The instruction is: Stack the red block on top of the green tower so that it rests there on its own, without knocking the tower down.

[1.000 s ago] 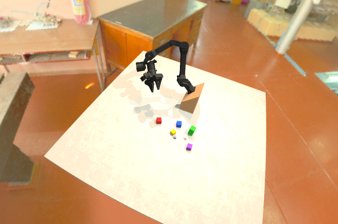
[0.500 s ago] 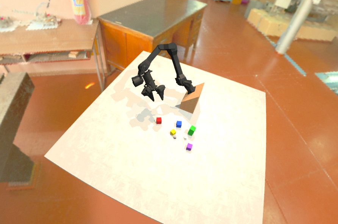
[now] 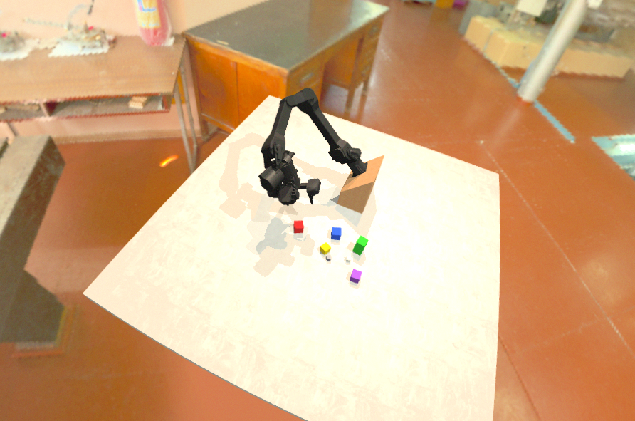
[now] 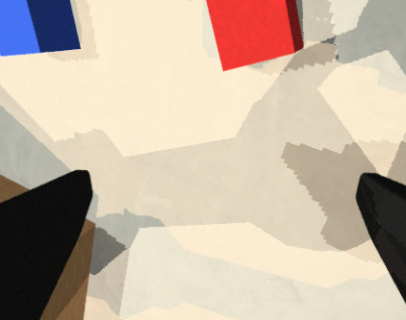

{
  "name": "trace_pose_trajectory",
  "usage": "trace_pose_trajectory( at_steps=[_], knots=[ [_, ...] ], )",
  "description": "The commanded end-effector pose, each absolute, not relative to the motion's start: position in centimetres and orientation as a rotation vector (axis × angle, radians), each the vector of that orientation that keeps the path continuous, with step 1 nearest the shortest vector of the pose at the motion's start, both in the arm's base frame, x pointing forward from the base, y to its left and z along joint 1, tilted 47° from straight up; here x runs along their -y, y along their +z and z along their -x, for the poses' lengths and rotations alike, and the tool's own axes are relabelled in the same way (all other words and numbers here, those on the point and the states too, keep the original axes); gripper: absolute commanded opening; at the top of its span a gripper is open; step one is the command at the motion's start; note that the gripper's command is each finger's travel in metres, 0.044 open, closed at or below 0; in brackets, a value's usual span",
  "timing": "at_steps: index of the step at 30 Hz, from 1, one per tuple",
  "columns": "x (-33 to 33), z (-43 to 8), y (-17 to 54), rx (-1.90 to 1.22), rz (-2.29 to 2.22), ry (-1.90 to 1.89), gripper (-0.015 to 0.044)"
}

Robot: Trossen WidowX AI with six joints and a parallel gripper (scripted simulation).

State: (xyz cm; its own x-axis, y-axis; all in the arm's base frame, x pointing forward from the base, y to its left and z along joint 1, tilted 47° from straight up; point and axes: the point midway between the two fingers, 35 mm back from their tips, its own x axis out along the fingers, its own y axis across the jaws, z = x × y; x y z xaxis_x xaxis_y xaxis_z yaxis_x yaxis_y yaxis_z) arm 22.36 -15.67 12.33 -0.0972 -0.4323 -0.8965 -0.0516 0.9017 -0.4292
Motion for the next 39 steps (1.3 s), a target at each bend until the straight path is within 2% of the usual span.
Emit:
trace_pose_trajectory(
  at_steps=[1, 9, 39],
  knots=[
    [15.1, -24.3, 11.7, -1.704, 0.57, -0.352, 0.044],
    [13.6, -27.2, 10.7, -1.745, 0.885, -0.382, 0.044],
    [17.7, -26.7, 6.8, -1.745, 0.886, -0.384, 0.044]
  ],
)
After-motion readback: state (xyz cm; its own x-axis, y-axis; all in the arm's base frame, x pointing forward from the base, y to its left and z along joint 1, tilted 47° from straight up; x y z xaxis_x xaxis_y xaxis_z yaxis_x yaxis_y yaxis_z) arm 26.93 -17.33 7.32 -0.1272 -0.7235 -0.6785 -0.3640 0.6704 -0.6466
